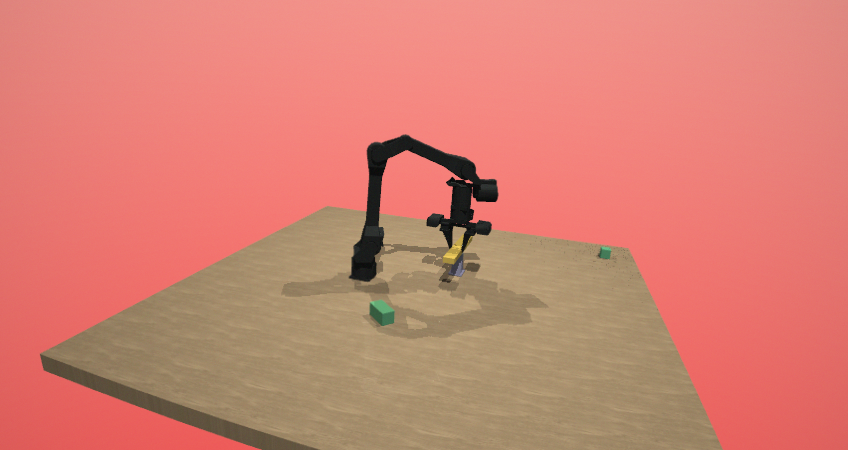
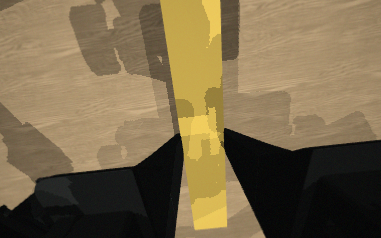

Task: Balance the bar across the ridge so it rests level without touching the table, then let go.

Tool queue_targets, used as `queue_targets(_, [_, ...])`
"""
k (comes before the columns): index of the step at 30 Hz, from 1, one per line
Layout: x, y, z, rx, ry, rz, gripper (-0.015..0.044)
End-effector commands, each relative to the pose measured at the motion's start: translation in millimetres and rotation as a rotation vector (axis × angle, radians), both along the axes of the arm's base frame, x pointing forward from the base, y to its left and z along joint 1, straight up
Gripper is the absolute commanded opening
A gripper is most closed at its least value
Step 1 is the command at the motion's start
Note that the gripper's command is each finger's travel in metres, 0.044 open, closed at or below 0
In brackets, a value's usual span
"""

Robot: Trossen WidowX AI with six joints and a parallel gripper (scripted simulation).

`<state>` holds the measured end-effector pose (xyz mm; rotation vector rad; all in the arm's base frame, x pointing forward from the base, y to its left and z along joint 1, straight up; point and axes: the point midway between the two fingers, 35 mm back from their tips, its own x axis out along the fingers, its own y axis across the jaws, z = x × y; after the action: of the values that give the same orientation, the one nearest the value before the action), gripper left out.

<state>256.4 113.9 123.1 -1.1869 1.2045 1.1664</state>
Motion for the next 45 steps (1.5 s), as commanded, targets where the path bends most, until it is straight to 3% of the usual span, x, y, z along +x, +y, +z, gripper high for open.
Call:
queue_targets(1, [0.3, 0.8, -0.3, 0.005, -0.001, 0.004, 0.0000])
queue_targets(45, [0.4, 1.0, -4.0, 0.005, -0.001, 0.004, 0.0000])
